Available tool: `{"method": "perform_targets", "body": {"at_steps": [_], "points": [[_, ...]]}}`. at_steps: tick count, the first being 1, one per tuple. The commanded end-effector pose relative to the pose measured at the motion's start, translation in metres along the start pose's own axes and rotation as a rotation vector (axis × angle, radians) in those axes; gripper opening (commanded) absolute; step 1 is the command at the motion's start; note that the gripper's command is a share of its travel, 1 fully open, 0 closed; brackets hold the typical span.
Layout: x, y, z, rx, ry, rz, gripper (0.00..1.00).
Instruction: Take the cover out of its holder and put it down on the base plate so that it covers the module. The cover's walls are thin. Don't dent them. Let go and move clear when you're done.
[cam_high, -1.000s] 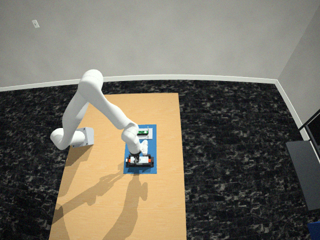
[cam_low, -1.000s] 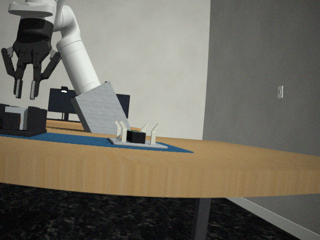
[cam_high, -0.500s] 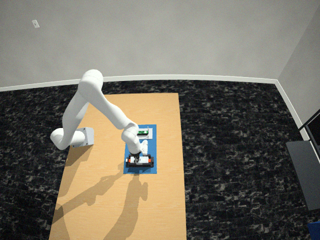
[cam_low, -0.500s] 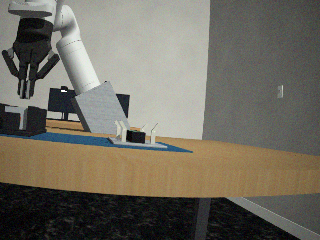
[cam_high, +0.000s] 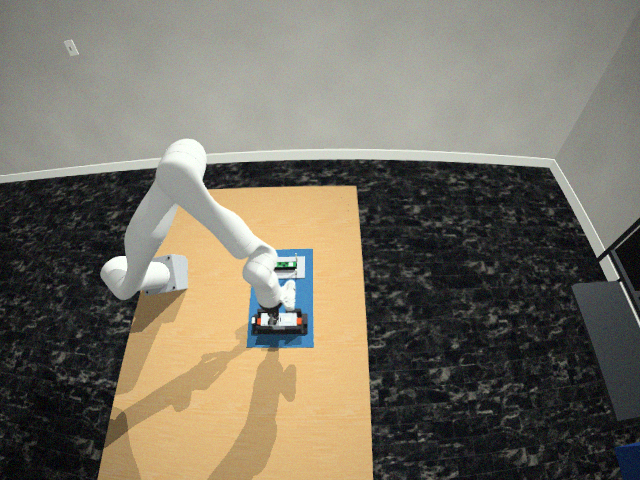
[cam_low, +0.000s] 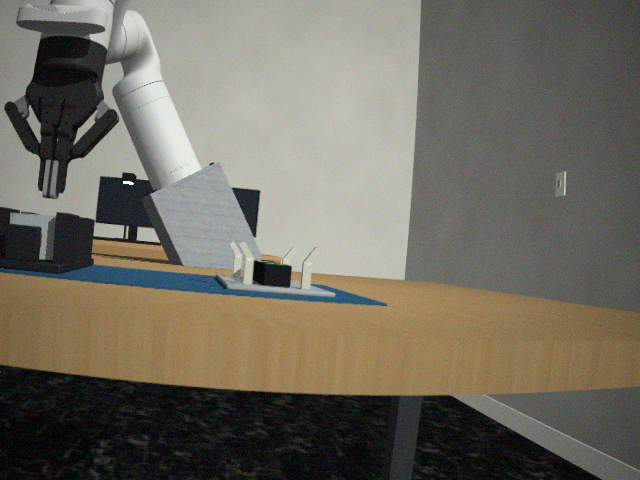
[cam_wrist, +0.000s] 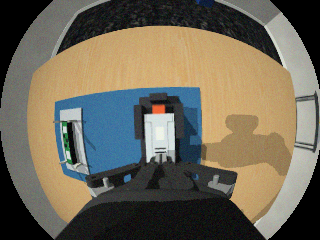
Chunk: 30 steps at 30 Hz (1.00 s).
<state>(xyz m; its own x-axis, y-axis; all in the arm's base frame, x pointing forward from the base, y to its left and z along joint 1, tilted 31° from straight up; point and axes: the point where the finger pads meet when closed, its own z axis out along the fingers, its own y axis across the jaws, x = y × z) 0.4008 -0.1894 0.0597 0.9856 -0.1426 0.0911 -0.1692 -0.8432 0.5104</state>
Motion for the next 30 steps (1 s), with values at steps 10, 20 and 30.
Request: {"method": "perform_targets", "body": {"at_steps": [10,20,30], "points": [[0.0004,-0.0002,-0.0005,0.0,0.001,0.0,0.0],[0.0004,-0.0002,-0.0005,0.0,0.001,0.0,1.0],[0.0004,-0.0002,-0.0005,0.0,0.001,0.0,1.0]]}}
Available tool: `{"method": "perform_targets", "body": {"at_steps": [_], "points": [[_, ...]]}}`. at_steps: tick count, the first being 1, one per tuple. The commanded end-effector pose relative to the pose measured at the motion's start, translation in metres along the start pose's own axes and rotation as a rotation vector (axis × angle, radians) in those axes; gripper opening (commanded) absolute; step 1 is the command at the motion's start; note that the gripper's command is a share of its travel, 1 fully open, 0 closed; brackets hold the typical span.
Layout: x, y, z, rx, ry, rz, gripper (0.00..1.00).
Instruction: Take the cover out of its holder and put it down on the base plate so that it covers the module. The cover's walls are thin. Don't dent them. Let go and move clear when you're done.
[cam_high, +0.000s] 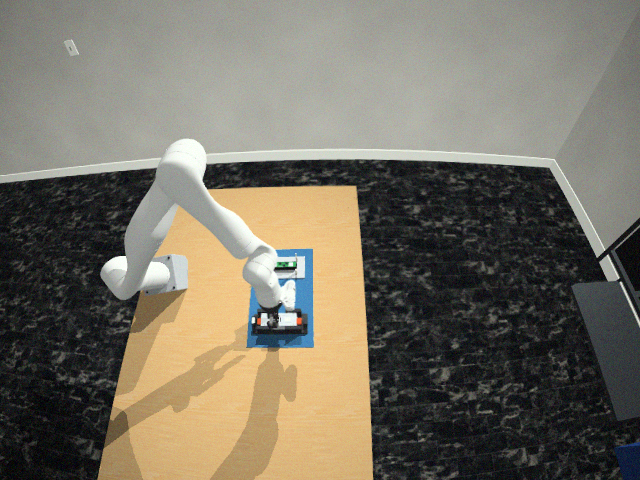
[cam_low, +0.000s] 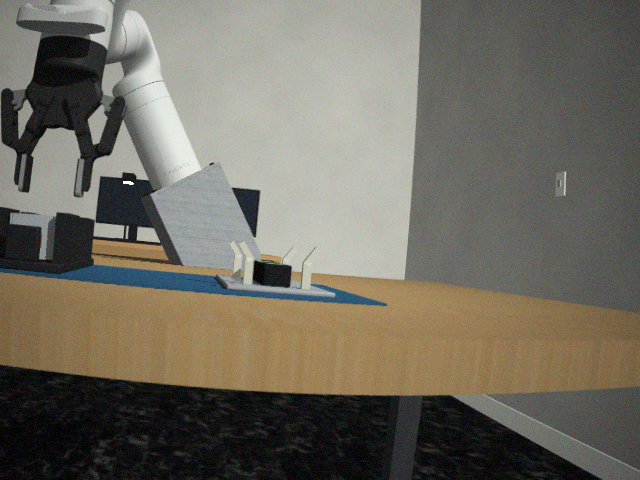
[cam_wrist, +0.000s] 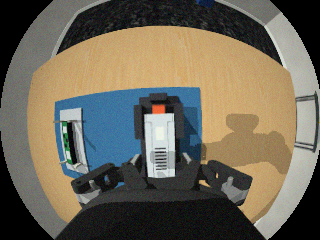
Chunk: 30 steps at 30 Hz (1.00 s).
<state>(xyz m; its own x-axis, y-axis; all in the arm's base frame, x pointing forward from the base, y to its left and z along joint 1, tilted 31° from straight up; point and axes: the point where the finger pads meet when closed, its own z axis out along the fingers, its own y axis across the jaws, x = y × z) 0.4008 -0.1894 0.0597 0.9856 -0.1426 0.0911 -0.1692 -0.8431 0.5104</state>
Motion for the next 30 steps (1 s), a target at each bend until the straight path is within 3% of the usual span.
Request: {"method": "perform_targets", "body": {"at_steps": [1,22,30], "points": [[0.0,0.0,0.0,0.0,0.001,0.0,1.0],[0.0,0.0,0.0,0.0,0.001,0.0,1.0],[0.005,-0.002,0.039,0.003,0.013,-0.001,1.0]]}}
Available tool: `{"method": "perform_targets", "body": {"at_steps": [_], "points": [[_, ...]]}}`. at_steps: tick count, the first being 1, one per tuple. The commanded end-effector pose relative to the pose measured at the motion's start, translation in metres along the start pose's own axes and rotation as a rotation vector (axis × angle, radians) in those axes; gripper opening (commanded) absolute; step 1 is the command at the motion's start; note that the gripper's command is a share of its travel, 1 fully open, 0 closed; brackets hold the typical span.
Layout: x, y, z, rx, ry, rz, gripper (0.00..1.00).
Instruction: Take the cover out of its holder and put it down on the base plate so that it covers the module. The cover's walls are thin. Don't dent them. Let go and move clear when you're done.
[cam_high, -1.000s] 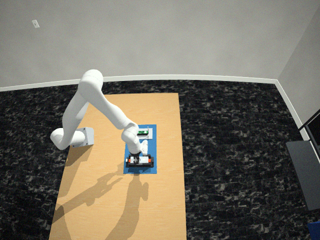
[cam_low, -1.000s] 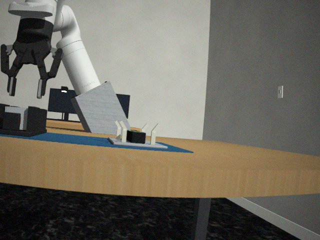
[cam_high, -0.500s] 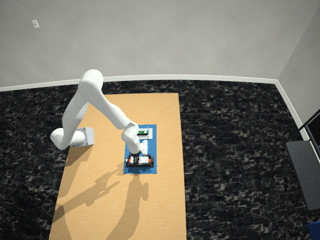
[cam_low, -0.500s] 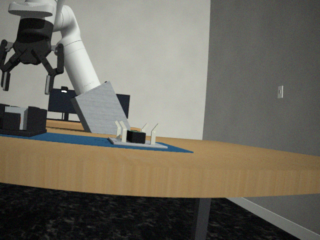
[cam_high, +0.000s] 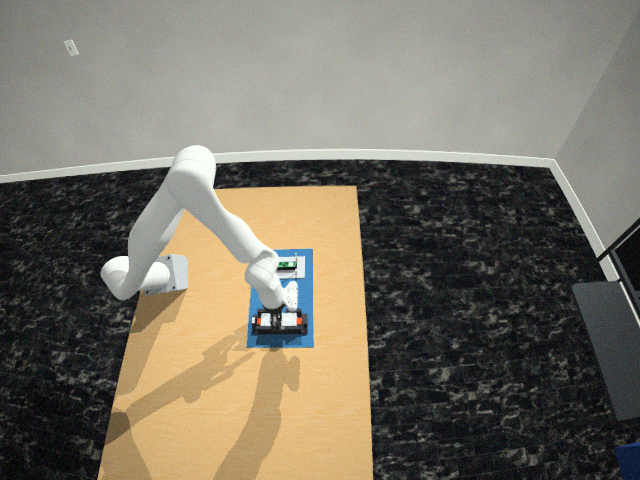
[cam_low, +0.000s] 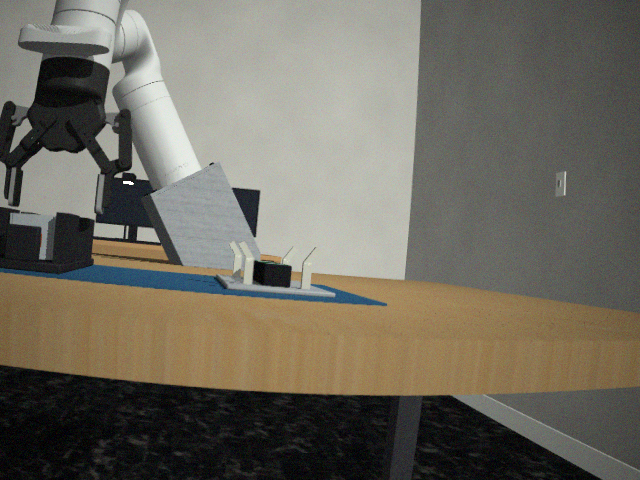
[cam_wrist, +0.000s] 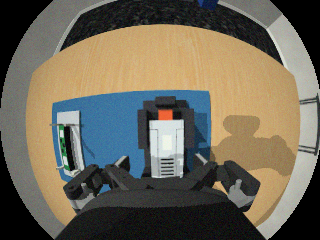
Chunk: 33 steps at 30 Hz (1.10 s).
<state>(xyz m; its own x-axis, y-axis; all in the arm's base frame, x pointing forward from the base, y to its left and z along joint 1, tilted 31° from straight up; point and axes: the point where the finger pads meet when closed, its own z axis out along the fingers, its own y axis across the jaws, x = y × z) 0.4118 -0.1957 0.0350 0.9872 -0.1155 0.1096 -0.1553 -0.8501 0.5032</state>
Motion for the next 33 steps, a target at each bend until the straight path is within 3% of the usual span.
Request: {"method": "perform_targets", "body": {"at_steps": [1,19,33], "points": [[-0.005,0.008,0.02,-0.007,-0.016,0.012,1.0],[-0.004,0.008,0.033,-0.007,-0.014,0.012,1.0],[-0.004,0.008,0.032,-0.006,-0.014,0.012,1.0]]}}
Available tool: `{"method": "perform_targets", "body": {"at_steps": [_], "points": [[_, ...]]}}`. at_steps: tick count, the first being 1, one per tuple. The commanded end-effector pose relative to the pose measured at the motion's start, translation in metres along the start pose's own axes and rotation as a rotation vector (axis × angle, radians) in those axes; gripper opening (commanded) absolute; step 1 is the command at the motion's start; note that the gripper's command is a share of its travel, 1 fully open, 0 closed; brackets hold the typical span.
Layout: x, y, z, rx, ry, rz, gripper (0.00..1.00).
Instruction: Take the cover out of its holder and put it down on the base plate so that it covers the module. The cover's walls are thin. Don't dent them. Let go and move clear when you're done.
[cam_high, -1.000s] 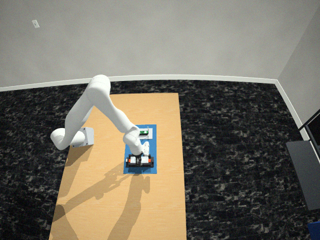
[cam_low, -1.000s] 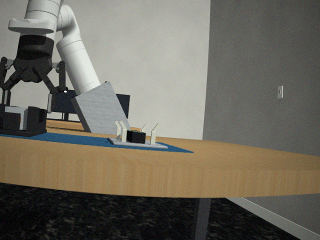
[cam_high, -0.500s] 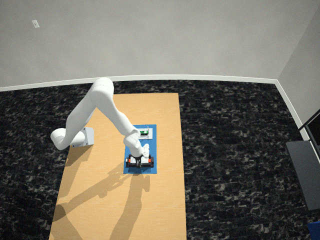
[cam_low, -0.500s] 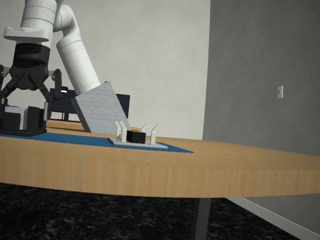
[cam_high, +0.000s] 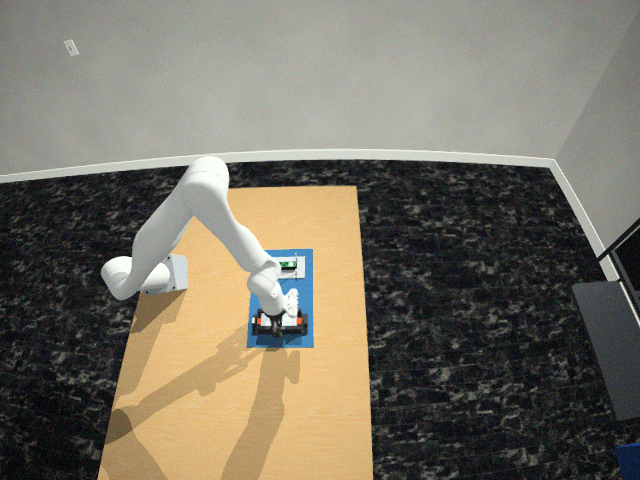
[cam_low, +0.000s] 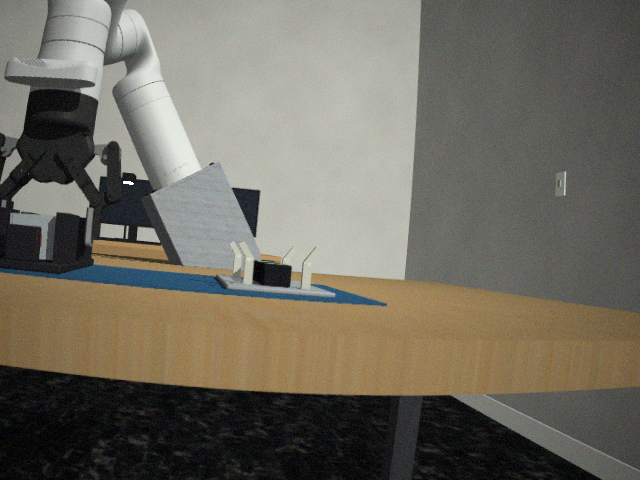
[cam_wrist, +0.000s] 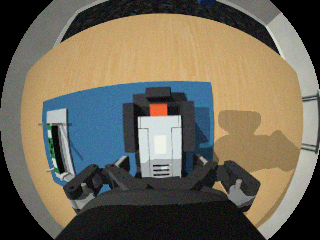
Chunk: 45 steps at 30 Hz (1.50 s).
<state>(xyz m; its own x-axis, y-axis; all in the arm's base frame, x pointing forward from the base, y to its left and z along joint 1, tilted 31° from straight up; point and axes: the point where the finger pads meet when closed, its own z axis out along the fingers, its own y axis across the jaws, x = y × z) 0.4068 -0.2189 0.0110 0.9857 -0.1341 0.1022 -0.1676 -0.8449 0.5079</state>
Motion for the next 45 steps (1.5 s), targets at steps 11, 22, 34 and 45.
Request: {"method": "perform_targets", "body": {"at_steps": [11,22,34,45], "points": [[0.0006,-0.0003,-0.0012,0.0,0.001,0.0,1.0],[0.0008,-0.0007,-0.0021,0.0,0.001,0.0,1.0],[0.0007,-0.0006,-0.0021,0.0,0.001,0.0,0.7],[0.0007,-0.0006,-0.0021,0.0,0.001,0.0,0.7]]}}
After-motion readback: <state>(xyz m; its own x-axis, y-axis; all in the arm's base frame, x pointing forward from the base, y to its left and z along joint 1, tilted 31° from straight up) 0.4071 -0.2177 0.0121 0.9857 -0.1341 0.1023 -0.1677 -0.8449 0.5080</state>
